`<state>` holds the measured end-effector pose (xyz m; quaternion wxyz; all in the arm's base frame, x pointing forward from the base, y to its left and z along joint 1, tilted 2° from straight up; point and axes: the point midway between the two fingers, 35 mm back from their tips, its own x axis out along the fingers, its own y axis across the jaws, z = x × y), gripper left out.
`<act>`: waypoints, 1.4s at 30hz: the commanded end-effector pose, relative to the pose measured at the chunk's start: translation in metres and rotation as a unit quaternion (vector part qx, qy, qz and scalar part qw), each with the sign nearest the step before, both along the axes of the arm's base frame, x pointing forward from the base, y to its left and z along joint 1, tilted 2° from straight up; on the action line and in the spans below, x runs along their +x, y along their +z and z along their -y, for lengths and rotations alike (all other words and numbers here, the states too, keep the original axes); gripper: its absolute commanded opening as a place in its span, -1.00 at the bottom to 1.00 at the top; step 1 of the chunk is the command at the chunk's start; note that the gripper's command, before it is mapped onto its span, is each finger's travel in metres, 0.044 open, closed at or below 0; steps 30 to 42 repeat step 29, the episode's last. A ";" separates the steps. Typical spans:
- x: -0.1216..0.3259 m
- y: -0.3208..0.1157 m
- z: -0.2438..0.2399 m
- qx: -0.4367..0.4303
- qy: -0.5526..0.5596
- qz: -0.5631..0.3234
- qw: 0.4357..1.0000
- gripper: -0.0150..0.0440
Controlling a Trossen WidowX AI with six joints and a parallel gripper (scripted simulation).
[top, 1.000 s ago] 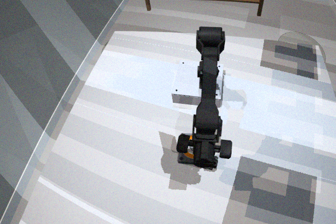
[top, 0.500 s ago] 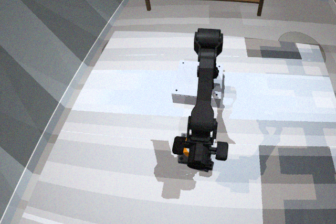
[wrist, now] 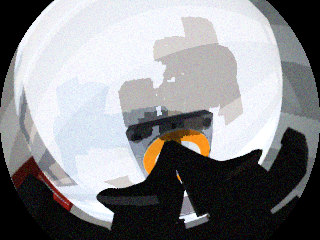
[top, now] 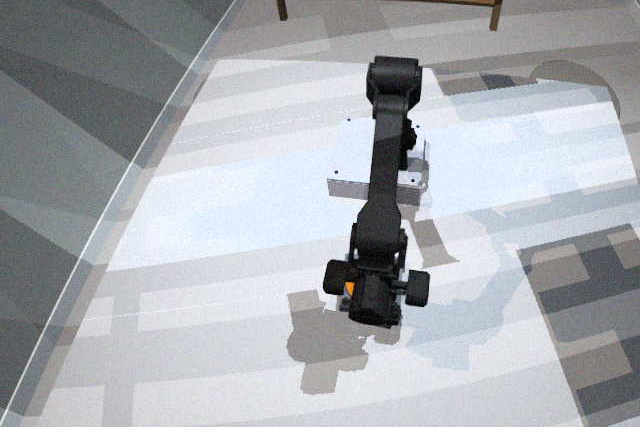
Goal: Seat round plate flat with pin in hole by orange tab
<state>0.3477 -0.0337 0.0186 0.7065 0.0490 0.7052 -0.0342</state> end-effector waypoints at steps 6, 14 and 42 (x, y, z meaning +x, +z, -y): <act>-0.003 0.039 0.000 -0.003 0.002 0.006 1.000 -0.49; -0.002 0.031 0.000 -0.001 0.000 0.005 1.000 -0.49; -0.002 0.031 0.000 -0.001 0.000 0.005 1.000 -0.49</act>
